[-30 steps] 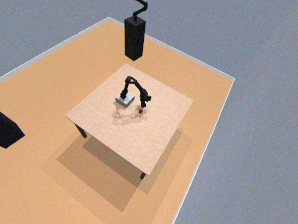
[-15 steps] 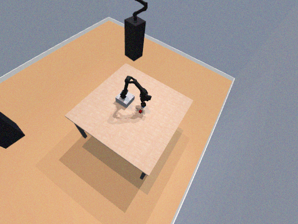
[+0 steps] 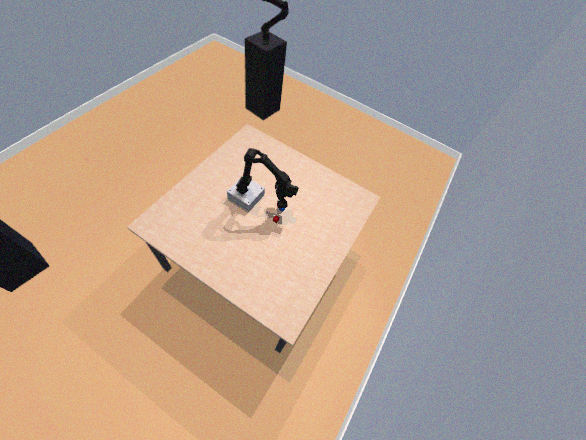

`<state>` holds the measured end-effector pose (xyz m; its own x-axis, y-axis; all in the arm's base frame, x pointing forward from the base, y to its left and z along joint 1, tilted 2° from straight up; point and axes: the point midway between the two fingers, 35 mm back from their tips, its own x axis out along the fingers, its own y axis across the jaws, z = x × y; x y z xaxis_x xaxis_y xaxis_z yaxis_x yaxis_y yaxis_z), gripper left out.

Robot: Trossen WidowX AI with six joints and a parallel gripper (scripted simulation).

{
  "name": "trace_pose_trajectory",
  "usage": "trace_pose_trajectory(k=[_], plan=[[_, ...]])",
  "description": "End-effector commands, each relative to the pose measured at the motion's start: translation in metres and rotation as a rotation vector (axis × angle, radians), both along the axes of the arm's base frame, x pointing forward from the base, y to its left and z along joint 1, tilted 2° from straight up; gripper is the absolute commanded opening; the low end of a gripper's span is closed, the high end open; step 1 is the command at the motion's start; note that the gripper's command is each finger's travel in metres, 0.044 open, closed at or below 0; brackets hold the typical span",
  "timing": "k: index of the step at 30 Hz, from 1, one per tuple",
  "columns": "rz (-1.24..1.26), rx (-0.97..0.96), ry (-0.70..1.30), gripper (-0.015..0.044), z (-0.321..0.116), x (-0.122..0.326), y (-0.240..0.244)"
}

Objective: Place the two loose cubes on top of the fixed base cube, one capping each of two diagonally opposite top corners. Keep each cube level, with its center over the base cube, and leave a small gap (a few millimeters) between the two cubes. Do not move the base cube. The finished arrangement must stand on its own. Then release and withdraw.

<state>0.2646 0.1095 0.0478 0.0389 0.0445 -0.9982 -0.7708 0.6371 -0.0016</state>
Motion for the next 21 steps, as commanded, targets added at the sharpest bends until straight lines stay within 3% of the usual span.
trace_pose_trajectory(k=[1,21], plan=[[0.025,-0.002,-0.001,0.0258,0.001,0.002,-0.002],[0.784,-0.045,-0.038,0.0265,0.04,0.045,-0.084]])
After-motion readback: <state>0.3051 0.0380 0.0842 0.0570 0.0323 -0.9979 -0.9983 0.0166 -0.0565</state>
